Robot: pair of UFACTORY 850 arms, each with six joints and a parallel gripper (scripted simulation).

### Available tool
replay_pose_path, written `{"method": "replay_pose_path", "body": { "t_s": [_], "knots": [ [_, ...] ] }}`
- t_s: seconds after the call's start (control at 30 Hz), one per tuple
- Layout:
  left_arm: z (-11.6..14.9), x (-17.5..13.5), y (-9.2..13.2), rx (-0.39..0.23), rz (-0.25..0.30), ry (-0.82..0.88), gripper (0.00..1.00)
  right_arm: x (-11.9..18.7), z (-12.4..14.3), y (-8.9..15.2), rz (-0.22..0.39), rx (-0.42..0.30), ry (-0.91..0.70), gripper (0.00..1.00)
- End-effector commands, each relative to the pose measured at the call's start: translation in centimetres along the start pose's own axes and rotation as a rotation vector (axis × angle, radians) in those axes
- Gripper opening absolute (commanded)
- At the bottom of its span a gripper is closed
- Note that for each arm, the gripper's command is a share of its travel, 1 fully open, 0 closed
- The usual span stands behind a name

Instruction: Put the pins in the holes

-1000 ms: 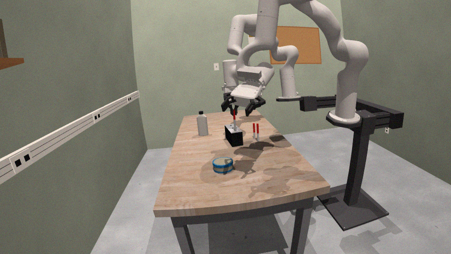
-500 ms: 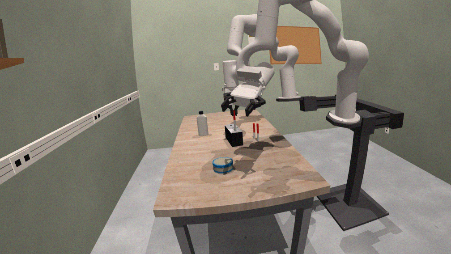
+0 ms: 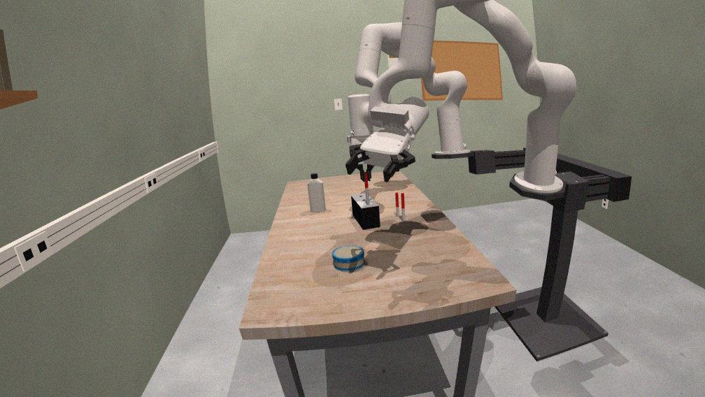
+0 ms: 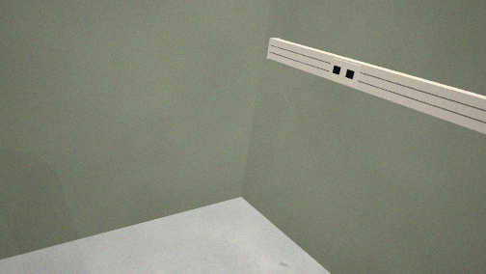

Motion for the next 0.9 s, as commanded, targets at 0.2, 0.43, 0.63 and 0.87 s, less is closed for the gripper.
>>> {"method": "replay_pose_path", "body": {
  "t_s": [0.2, 0.43, 0.63, 0.87],
  "knots": [
    [-0.11, 0.03, -0.01, 0.002, 0.000, 0.001, 1.00, -0.06, 0.06, 0.10, -0.001, -0.001, 0.000, 0.00],
    [-0.11, 0.03, -0.01, 0.002, 0.000, 0.001, 1.00, -0.22, -0.08, -0.30, -0.001, -0.001, 0.001, 0.00],
    [-0.11, 0.03, -0.01, 0.002, 0.000, 0.001, 1.00, -0.22, -0.08, -0.30, -0.001, -0.001, 0.001, 0.00],
    [-0.11, 0.03, -0.01, 0.002, 0.000, 0.001, 1.00, -0.08, -0.01, -0.31, -0.001, -0.001, 0.000, 0.00]
  ]
}}
Point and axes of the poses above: on each arm, the point where the finger pads meet when closed, its own y axis back along the fingers, its own x axis across the jaws, z = x × y, the point moved 6 cm from there along y, back along the fingers, and after that the axes turned 13 degrees about -y, right-handed, at the moved point
